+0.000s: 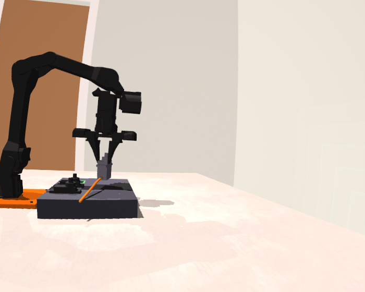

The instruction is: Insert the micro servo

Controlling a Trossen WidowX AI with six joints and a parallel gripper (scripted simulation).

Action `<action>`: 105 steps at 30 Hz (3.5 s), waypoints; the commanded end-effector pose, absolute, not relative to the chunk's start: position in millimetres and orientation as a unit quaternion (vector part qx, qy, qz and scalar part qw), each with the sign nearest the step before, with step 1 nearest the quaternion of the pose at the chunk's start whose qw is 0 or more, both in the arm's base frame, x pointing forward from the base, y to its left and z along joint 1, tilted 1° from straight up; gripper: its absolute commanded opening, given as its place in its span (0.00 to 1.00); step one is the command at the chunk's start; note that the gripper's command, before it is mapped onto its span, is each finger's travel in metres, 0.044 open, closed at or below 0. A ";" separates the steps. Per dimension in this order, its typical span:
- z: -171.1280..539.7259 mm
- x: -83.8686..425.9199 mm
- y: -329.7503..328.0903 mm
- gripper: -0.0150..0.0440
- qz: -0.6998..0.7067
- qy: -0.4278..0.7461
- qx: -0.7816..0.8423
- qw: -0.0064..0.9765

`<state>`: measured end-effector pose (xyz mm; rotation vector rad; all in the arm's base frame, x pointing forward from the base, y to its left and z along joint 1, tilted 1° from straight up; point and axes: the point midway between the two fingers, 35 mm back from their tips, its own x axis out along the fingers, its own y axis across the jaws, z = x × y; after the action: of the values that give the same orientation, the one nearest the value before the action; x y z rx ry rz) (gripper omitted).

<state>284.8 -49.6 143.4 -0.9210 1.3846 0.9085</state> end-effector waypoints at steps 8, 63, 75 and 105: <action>146.5 280.7 -45.3 0.25 0.388 0.590 -0.399 0.585; 145.6 291.0 30.6 0.25 0.028 0.705 -0.036 0.707; 145.6 291.0 30.5 0.25 -0.052 0.704 0.044 0.707; 144.7 182.7 45.5 0.25 -0.051 0.707 0.044 0.704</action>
<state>195.7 44.4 143.7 0.0904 1.5812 -0.1134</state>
